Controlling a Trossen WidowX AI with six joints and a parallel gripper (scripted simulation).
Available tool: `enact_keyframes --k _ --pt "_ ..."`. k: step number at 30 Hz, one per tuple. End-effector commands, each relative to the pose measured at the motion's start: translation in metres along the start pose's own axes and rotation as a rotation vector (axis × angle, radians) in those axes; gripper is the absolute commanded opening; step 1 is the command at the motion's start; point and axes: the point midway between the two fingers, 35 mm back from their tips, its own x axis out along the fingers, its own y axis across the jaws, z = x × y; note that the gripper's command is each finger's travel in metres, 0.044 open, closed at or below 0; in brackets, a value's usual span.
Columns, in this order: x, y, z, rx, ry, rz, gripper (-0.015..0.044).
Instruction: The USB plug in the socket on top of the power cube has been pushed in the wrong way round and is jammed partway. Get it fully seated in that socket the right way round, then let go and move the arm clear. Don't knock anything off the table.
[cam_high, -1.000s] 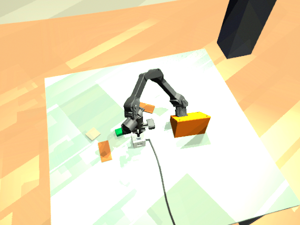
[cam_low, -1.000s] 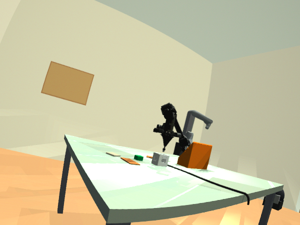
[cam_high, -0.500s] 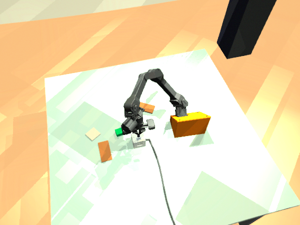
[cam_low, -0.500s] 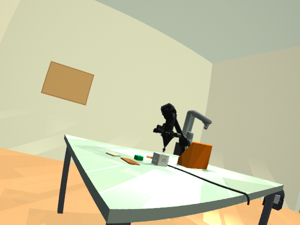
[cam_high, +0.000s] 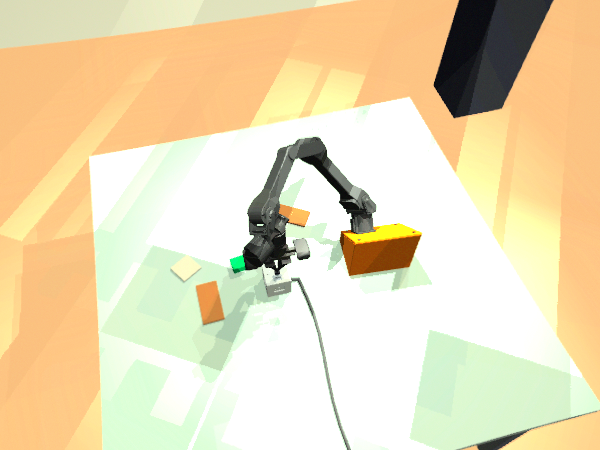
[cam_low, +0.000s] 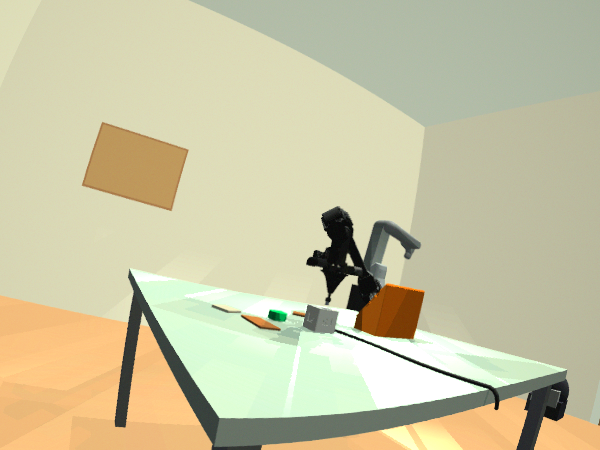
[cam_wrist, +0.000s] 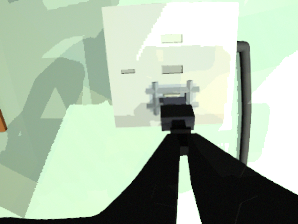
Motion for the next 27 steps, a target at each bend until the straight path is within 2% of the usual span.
enact_keyframes --k 1,27 --pt "0.0008 -0.0002 -0.0005 -0.004 0.004 -0.002 0.0" --pt "0.004 -0.0002 -0.0016 -0.01 0.016 -0.003 0.0"
